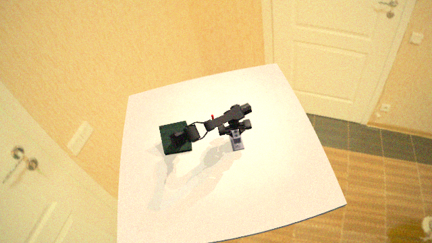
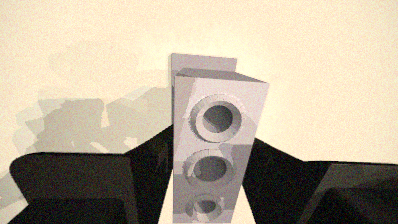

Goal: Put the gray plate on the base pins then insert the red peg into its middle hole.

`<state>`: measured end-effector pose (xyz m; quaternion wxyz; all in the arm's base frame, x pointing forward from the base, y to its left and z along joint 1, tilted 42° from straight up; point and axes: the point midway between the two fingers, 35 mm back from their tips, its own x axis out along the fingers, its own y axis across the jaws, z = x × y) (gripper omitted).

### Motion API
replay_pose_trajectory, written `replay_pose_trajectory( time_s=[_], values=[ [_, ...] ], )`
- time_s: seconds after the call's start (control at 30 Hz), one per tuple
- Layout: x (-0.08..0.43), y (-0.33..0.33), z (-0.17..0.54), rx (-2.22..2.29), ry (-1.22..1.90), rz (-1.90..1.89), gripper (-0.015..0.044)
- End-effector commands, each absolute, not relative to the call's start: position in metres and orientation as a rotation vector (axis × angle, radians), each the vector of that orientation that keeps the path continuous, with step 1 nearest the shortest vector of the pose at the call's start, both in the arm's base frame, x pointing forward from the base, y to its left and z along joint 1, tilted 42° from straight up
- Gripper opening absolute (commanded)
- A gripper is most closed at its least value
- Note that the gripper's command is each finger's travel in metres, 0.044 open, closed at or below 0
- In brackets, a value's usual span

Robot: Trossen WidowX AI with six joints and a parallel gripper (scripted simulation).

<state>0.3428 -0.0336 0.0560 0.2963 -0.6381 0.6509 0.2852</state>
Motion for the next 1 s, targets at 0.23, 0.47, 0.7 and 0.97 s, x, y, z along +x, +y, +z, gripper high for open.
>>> replay_pose_trajectory(
  time_s=[0.23, 0.47, 0.7, 0.97],
  values=[
    [0.343, -0.035, 0.056, -1.702, 1.733, 0.755, 0.0000],
    [0.343, -0.041, 0.052, -1.702, 1.733, 0.754, 0.0000],
    [0.343, -0.047, 0.045, -1.702, 1.733, 0.754, 0.0000],
    [0.344, -0.054, 0.037, -1.703, 1.733, 0.754, 0.0000]
  ],
)
